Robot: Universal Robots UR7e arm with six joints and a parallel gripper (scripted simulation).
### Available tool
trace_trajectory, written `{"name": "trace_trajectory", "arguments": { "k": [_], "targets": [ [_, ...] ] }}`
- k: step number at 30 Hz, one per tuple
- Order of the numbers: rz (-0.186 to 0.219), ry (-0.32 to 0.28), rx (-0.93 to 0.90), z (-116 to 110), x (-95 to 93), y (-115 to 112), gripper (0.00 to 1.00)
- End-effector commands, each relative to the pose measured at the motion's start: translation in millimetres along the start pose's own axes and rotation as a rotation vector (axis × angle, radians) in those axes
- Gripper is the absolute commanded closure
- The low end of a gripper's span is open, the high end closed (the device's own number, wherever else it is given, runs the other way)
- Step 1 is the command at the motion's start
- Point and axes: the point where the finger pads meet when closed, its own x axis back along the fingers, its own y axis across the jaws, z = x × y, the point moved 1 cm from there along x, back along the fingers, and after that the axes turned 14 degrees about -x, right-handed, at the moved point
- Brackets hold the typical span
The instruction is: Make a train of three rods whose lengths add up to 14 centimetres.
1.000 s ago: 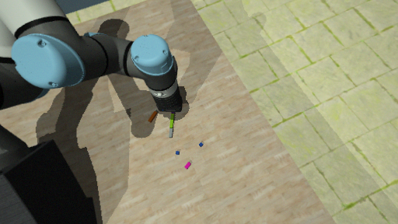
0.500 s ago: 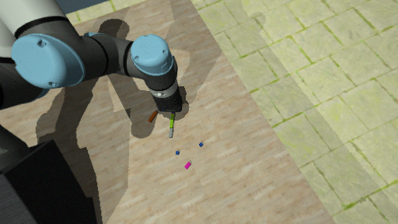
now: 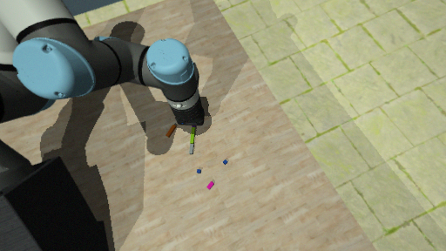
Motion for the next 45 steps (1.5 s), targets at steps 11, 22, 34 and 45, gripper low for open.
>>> {"name": "trace_trajectory", "arguments": {
  "k": [11,22,34,45],
  "targets": [
    [-0.001,0.000,0.000,0,20.6,0,0.46],
    [-0.001,0.000,0.000,0,71.4,0,0.46],
    [-0.001,0.000,0.000,0,90.3,0,0.46],
    [-0.001,0.000,0.000,0,90.4,0,0.00]
  ]
}}
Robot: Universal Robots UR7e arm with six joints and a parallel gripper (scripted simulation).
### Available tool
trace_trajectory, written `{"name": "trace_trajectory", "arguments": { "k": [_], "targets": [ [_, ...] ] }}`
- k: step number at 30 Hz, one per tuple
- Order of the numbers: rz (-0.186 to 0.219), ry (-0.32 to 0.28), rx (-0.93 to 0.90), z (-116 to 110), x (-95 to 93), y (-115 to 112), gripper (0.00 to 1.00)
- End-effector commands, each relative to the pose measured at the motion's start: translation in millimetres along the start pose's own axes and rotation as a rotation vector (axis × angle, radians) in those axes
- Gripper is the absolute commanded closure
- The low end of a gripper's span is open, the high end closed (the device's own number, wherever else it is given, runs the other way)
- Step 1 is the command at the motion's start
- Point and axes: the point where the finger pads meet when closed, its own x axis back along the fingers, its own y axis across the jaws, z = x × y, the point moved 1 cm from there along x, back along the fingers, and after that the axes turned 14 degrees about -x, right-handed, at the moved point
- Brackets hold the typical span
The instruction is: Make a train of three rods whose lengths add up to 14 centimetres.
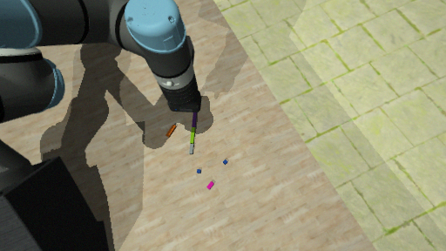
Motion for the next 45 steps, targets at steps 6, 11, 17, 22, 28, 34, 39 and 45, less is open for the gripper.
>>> {"name": "trace_trajectory", "arguments": {
  "k": [6,11,17,22,28,34,39,45],
  "targets": [
    [-0.001,0.000,0.000,0,0.6,0,0.00],
    [-0.001,0.000,0.000,0,0.7,0,0.00],
    [-0.001,0.000,0.000,0,3.5,0,0.00],
    [-0.001,0.000,0.000,0,18.1,0,0.00],
    [-0.001,0.000,0.000,0,49.1,0,0.00],
    [-0.001,0.000,0.000,0,70.6,0,0.00],
    [-0.001,0.000,0.000,0,87.9,0,0.00],
    [-0.001,0.000,0.000,0,91.6,0,0.00]
  ]
}}
